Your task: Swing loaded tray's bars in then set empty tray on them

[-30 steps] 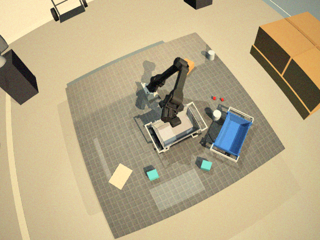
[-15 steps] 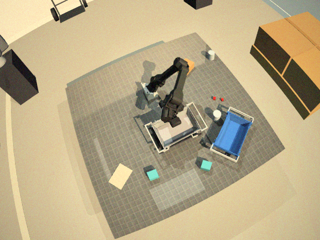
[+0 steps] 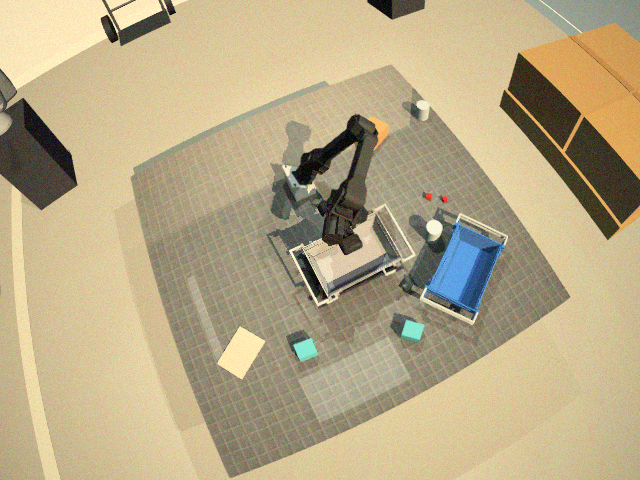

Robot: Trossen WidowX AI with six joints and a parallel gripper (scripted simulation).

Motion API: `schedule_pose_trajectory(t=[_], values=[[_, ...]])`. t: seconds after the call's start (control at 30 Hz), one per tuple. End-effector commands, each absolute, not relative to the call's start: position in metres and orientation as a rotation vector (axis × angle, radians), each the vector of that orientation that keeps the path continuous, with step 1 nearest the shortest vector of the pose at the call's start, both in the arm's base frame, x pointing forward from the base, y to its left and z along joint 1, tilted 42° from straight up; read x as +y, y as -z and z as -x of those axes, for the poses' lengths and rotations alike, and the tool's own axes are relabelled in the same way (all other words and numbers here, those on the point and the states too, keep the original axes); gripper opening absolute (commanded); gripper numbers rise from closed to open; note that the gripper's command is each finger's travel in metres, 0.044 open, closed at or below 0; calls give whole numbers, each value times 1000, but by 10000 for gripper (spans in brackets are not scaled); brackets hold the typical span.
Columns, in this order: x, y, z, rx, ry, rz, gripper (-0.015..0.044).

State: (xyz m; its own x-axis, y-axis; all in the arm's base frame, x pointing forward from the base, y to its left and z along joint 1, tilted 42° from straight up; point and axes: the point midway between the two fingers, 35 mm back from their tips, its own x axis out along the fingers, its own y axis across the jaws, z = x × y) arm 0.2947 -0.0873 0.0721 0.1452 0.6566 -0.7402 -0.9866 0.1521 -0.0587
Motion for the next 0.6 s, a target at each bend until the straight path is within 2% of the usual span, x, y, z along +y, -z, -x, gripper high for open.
schedule_pose_trajectory(t=[0.0,0.57], values=[[-87,-71,-294,649,-1306,631,0],[-82,-60,-287,676,-1322,612,0]])
